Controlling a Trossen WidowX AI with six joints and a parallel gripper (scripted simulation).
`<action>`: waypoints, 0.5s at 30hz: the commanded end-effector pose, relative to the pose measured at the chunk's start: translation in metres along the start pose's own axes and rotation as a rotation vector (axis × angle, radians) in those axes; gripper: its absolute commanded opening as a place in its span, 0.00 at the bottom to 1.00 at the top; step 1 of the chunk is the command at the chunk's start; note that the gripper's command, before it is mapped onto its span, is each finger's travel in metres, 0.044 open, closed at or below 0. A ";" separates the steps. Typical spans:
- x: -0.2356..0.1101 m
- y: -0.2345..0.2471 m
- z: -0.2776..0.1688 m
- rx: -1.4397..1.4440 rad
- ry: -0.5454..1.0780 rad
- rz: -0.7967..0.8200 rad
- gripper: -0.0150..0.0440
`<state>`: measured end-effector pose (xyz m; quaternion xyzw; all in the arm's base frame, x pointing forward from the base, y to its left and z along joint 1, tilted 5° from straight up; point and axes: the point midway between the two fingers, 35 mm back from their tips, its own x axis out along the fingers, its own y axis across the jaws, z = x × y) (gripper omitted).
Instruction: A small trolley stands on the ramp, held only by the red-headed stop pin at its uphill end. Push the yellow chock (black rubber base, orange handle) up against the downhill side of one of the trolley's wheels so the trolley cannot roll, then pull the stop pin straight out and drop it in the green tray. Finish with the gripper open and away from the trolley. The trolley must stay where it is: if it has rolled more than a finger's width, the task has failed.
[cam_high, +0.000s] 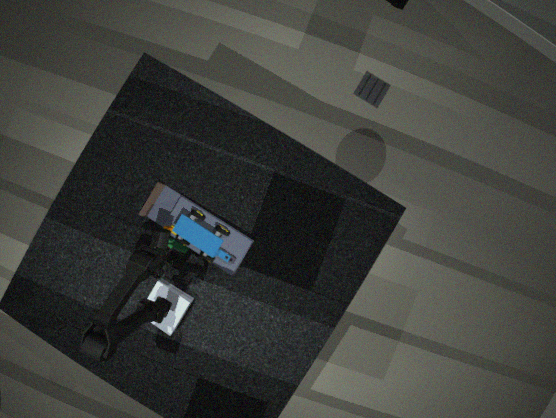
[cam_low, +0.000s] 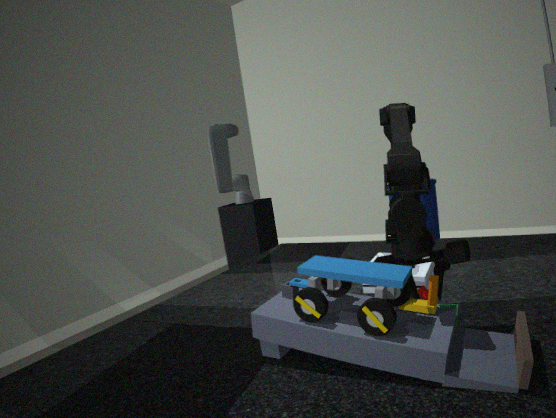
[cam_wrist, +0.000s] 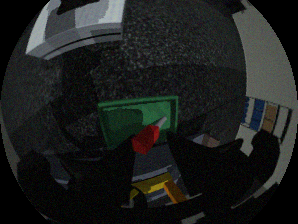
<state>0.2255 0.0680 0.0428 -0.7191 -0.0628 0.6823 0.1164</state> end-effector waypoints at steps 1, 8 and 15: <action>0.002 0.002 0.001 -0.003 -0.005 -0.005 0.58; 0.003 0.006 0.001 -0.003 -0.005 -0.005 0.58; 0.005 0.009 0.001 -0.003 -0.005 -0.005 0.58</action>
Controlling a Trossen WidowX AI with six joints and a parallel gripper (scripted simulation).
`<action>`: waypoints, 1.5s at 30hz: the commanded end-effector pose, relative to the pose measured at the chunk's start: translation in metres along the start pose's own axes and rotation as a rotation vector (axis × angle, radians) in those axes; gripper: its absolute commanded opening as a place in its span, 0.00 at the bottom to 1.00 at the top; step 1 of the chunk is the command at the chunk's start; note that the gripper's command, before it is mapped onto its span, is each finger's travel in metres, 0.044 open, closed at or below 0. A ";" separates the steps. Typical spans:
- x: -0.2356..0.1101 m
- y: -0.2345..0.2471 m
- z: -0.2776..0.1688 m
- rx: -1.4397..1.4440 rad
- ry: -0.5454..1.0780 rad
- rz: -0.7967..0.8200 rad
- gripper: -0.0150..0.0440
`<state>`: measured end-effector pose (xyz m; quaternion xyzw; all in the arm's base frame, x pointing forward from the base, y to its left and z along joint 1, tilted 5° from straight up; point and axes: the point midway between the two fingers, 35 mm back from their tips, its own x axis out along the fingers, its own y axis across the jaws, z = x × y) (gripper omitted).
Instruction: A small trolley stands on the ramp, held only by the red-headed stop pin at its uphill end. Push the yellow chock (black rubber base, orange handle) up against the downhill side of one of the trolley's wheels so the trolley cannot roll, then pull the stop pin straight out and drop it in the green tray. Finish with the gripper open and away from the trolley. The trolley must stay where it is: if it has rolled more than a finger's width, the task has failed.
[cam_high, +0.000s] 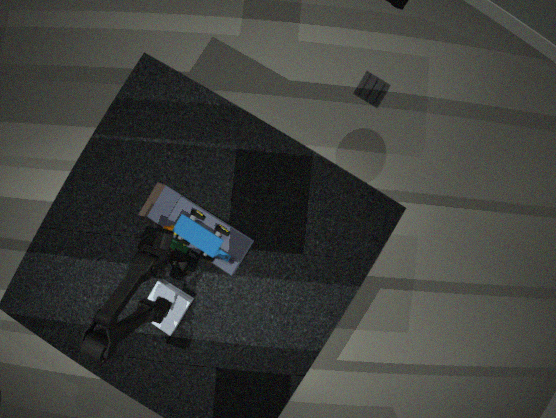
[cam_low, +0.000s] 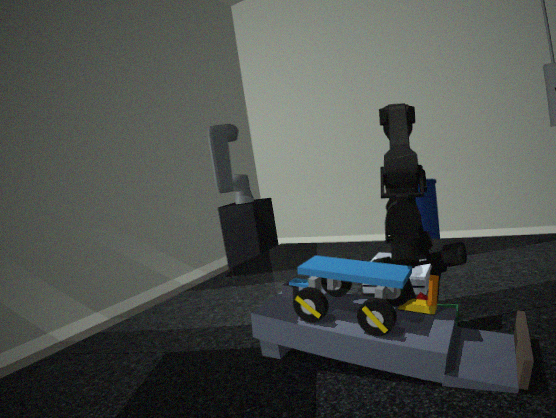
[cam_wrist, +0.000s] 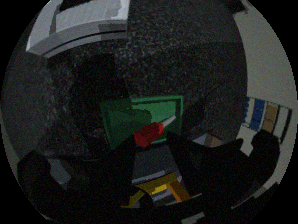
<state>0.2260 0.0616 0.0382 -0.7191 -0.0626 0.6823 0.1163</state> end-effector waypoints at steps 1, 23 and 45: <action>0.002 0.002 0.001 -0.003 -0.005 -0.005 0.58; 0.008 0.011 0.002 -0.003 -0.005 -0.004 0.58; -0.028 0.006 0.005 -0.003 -0.005 -0.004 1.00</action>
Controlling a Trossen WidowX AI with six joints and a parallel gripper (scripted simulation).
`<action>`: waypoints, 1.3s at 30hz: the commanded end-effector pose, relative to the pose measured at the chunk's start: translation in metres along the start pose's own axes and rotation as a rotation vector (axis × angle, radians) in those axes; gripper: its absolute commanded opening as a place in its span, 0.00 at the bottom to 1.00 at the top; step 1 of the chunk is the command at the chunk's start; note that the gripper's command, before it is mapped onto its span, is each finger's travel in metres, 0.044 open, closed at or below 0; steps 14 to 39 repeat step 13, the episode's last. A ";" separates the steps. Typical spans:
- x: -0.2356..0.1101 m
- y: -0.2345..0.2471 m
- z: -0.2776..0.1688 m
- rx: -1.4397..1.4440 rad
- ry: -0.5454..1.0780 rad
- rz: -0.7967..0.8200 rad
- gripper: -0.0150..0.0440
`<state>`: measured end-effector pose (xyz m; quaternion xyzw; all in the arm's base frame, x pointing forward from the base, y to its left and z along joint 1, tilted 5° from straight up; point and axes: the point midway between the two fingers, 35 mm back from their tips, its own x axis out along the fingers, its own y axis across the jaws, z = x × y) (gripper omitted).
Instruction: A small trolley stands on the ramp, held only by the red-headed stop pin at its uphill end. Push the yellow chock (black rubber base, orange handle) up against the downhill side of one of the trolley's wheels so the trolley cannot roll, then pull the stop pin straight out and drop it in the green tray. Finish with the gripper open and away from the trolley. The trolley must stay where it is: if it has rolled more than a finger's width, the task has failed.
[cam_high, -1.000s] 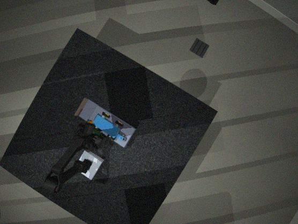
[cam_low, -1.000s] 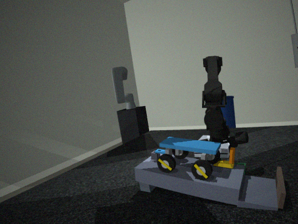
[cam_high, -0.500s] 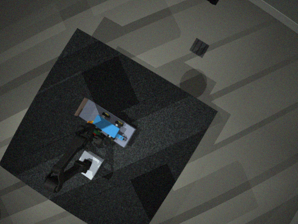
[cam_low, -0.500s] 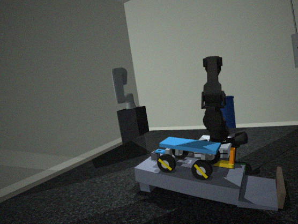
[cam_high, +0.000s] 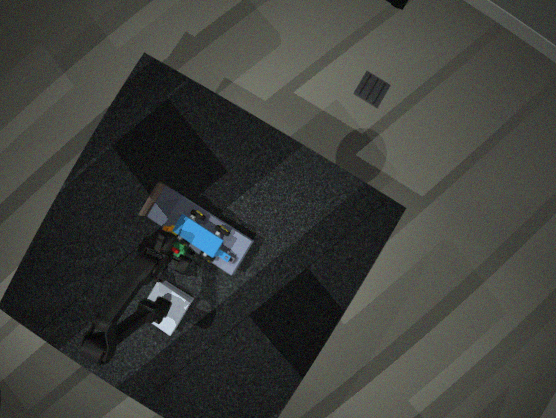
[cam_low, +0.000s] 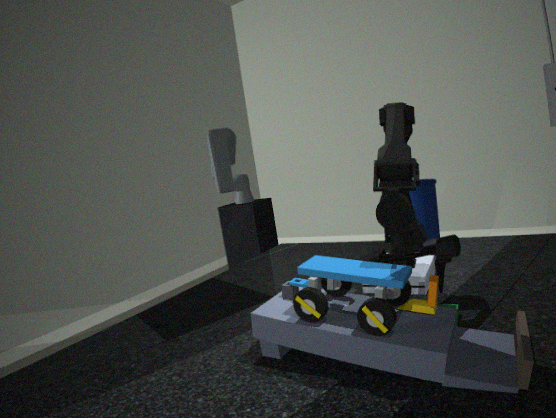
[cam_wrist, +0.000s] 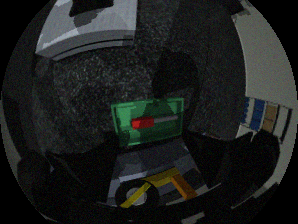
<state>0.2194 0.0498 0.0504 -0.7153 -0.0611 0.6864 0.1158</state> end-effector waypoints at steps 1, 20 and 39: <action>-0.016 -0.003 0.000 -0.006 0.006 -0.007 1.00; -0.049 -0.007 0.002 -0.006 0.006 -0.007 1.00; -0.049 -0.007 0.002 -0.006 0.006 -0.007 1.00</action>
